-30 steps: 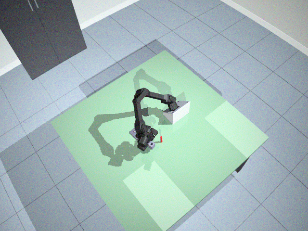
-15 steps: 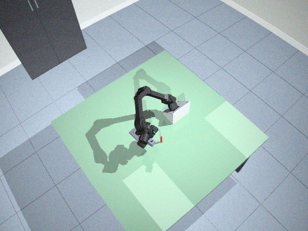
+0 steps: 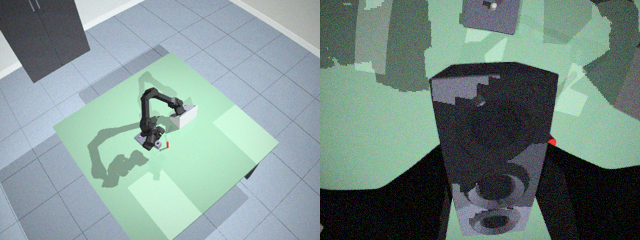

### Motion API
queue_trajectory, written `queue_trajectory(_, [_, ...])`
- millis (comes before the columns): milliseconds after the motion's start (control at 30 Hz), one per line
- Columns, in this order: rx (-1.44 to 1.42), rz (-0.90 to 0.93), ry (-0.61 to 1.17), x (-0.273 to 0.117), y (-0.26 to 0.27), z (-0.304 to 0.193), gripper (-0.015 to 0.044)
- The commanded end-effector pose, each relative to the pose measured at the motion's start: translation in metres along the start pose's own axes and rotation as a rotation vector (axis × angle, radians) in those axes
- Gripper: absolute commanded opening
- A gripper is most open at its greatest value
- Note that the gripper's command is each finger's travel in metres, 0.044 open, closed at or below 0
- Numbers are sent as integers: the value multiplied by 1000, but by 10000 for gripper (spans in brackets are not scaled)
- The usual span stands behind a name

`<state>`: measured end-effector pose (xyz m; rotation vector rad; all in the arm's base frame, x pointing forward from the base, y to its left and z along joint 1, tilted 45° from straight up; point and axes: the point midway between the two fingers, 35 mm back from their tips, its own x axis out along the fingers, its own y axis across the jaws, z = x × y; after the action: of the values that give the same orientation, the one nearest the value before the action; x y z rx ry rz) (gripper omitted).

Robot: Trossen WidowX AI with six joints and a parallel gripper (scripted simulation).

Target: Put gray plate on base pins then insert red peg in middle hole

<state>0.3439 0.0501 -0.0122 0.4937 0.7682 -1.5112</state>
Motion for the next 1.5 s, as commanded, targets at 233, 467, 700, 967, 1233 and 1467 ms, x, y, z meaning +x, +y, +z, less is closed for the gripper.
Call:
queue_trajectory(233, [39,5,18,9,2,26,0])
queue_trajectory(467, [61,7,22,19,2,46,0])
queue_trajectory(700, [83,8,23,30,0,66,0])
queue_trajectory(967, [110,8,20,43,-5,88,0])
queue_trajectory(1233, [137,7,15,56,-12,110,0])
queue_trajectory(1467, [161,3,7,67,-19,129,0])
